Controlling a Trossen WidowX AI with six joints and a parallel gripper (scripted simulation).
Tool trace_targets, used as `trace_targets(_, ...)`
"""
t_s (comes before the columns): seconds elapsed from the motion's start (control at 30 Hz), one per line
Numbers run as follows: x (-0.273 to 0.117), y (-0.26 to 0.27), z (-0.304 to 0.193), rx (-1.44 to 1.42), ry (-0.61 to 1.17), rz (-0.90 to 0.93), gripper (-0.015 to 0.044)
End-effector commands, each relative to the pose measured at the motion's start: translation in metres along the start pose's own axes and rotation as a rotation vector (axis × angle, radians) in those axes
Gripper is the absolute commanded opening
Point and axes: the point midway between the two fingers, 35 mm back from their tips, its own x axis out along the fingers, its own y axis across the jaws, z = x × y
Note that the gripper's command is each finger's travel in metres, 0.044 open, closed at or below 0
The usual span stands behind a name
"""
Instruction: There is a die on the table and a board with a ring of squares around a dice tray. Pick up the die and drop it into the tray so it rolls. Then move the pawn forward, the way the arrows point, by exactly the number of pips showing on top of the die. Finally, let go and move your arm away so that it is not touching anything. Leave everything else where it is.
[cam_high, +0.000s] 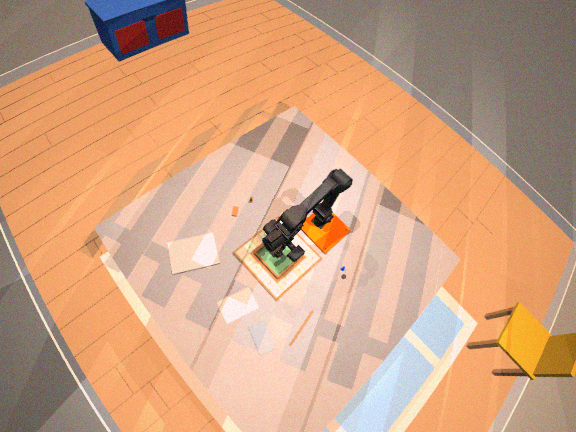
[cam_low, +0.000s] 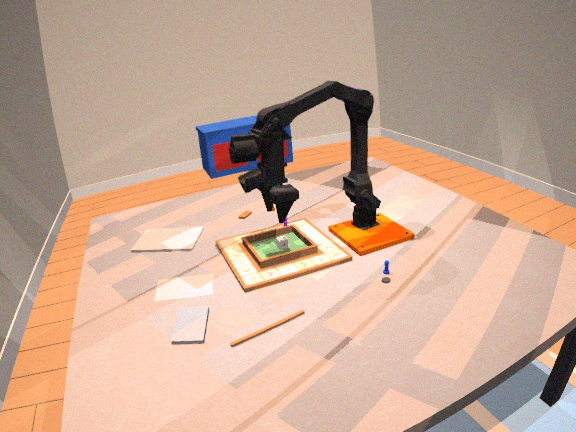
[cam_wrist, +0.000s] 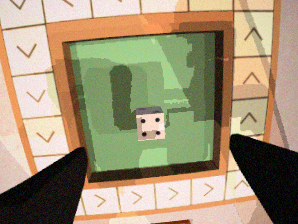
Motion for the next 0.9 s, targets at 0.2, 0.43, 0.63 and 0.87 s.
trace_targets(0.2, 0.017, -0.088, -0.047, 0.331, 0.045, -0.024, 0.0204)
trace_targets(0.43, 0.023, -0.111, -0.068, 0.442, 0.066, -0.027, 0.02)
trace_targets(0.63, 0.037, -0.112, -0.068, 0.442, 0.066, -0.027, 0.02)
trace_targets(0.87, 0.044, -0.113, -0.068, 0.442, 0.066, -0.027, 0.02)
